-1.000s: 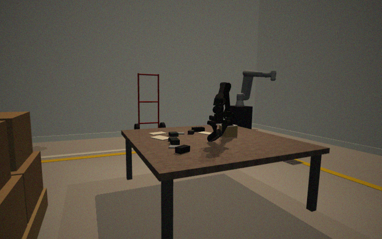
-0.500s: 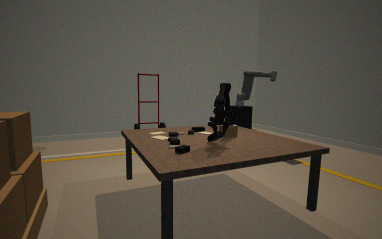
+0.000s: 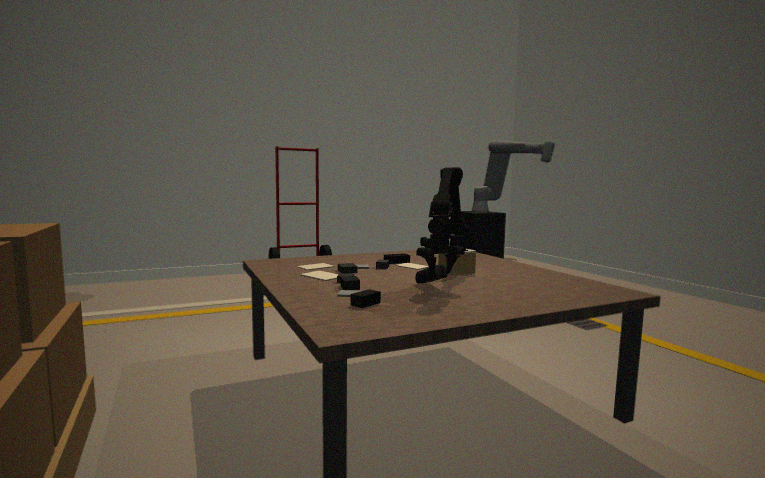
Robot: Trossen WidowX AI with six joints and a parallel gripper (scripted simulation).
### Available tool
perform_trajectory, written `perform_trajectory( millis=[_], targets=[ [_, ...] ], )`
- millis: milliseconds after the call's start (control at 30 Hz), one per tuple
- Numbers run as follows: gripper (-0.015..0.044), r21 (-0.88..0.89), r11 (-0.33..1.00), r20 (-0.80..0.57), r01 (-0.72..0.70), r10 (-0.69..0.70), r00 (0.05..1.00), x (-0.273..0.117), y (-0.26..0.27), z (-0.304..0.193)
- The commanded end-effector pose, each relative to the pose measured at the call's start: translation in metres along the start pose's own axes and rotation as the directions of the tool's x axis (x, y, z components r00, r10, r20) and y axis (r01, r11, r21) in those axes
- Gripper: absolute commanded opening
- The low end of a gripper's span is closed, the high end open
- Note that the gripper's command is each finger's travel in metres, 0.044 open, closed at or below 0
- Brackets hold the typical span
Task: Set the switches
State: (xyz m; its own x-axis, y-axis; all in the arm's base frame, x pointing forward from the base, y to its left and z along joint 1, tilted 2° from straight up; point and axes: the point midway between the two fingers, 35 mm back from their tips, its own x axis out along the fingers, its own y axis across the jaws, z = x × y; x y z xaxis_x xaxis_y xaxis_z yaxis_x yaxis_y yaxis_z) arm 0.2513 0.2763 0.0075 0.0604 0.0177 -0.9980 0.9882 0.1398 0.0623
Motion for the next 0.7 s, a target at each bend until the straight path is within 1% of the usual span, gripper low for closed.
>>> perform_trajectory(
  millis=[0,667],
  targets=[
    [0.0338,0.012,1.000,0.016,0.010,-0.010,1.000,0.007,-0.001,0.002],
    [0.0338,0.012,1.000,0.015,0.010,-0.010,1.000,0.022,-0.001,-0.001]
  ],
)
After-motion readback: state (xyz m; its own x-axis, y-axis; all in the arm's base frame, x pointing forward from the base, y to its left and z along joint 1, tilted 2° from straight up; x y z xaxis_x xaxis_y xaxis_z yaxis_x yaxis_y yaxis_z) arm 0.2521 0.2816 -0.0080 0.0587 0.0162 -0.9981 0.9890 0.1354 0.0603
